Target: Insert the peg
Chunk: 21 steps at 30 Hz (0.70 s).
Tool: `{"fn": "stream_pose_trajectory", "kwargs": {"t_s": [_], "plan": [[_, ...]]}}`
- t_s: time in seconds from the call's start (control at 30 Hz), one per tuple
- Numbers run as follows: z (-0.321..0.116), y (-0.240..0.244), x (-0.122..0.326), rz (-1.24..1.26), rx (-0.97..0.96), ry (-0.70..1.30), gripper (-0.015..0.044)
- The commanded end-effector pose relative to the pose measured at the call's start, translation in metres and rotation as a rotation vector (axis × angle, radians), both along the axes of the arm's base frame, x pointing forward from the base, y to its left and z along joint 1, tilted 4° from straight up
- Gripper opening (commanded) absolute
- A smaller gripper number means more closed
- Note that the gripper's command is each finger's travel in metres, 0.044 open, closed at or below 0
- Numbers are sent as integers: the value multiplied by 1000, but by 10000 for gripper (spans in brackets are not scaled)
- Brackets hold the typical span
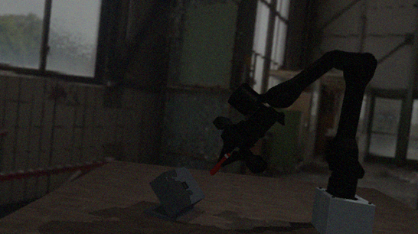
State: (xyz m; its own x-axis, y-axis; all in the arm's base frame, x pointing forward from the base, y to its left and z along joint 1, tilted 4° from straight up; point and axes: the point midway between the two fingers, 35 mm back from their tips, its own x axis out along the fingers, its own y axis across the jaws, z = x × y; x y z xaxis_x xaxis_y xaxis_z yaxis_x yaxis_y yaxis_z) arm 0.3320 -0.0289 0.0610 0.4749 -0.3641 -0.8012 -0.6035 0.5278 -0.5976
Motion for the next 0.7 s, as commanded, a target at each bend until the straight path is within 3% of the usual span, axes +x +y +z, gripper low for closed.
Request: {"fn": "stream_pose_trajectory", "kwargs": {"t_s": [0.0,0.67], "plan": [[2,5,0,34,-24,-13,0],[2,17,12,123,-81,-48,0]]}}
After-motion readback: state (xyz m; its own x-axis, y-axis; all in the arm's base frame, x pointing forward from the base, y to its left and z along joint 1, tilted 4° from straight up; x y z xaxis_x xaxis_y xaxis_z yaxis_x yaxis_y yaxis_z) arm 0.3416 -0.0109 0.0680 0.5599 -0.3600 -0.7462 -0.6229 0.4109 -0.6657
